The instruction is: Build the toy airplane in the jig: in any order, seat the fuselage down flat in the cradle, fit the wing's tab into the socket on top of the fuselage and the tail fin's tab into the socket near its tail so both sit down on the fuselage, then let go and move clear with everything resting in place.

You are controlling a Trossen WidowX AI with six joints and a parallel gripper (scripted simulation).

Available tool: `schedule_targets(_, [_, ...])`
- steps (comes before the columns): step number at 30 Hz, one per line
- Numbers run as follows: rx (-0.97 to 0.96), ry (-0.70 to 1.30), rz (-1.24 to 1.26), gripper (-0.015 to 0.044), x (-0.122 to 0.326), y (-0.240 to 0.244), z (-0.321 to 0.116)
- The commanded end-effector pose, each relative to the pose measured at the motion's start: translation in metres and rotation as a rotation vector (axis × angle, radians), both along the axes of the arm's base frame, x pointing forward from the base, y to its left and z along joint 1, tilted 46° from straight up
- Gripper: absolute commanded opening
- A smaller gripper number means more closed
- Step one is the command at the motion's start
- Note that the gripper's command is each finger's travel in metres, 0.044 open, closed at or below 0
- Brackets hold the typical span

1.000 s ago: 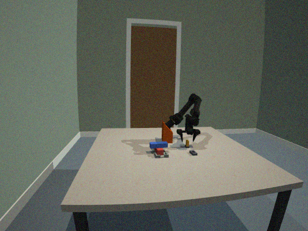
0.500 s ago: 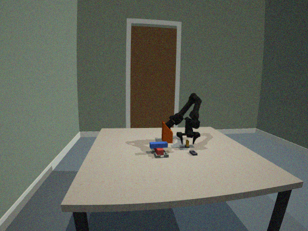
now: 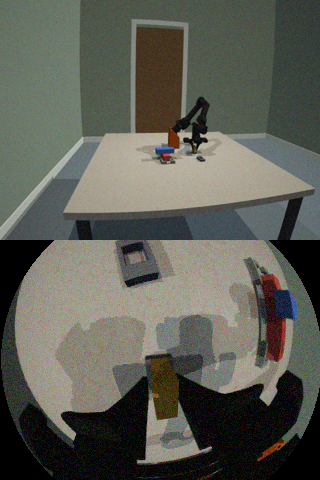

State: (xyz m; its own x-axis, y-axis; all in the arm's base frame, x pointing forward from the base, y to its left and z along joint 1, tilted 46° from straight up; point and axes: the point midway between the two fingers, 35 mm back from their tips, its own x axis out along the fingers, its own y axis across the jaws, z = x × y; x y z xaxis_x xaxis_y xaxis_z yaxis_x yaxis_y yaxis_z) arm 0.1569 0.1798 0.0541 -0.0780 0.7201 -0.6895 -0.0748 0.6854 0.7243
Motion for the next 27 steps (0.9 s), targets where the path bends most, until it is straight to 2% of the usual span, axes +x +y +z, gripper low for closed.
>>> schedule_targets(1, [-0.004, 0.005, -0.005, 0.0059, 0.000, 0.000, -0.001])
schedule_targets(8, [-0.004, 0.005, -0.005, 0.0000, 0.000, 0.000, -0.001])
schedule_targets(18, [-0.018, 0.022, 0.021, 0.0000, 0.003, -0.005, 0.003])
schedule_targets(27, [0.003, 0.018, -0.065, 0.0000, 0.022, -0.011, 0.017])
